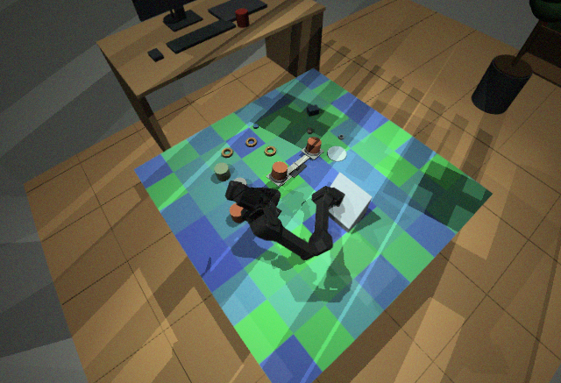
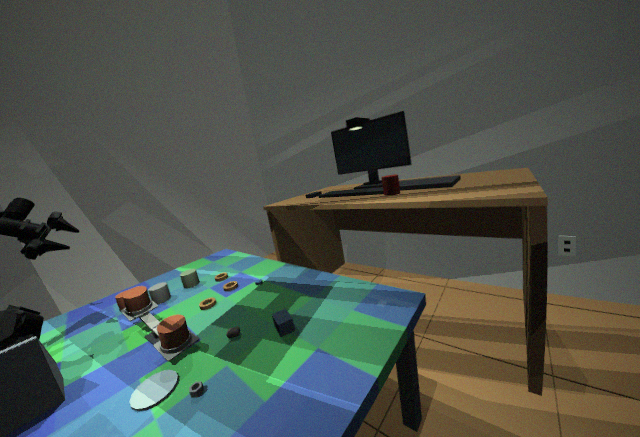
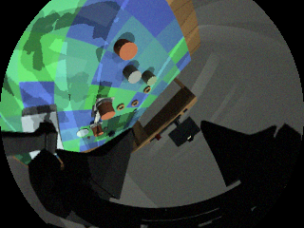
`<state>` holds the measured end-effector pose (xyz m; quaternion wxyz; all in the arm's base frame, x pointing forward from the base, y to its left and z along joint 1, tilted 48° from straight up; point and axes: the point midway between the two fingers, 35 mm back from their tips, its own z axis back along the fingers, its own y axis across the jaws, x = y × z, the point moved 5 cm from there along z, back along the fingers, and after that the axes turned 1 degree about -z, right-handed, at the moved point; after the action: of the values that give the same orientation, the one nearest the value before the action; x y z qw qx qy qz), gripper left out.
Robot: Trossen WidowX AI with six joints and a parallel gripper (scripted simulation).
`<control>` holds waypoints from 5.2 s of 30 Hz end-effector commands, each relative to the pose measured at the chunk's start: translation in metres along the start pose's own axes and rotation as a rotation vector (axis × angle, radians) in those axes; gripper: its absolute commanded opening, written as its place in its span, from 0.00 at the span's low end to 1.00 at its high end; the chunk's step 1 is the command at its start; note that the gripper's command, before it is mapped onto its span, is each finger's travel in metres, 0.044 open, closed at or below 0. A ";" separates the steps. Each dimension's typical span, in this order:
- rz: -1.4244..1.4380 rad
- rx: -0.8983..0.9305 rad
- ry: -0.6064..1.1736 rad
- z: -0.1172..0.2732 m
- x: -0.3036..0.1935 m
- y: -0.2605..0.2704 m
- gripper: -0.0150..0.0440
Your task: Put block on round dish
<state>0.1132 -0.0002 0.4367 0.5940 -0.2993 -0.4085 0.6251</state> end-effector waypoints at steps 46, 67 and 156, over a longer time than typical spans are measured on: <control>-1.297 0.389 0.004 -0.128 -0.207 0.149 1.00; -2.007 0.384 -0.101 -0.131 -0.230 0.264 1.00; -3.160 0.949 1.511 -0.347 -0.288 0.347 1.00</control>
<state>0.2722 -0.2207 -0.0613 -0.6302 -0.3138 -0.2424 0.6676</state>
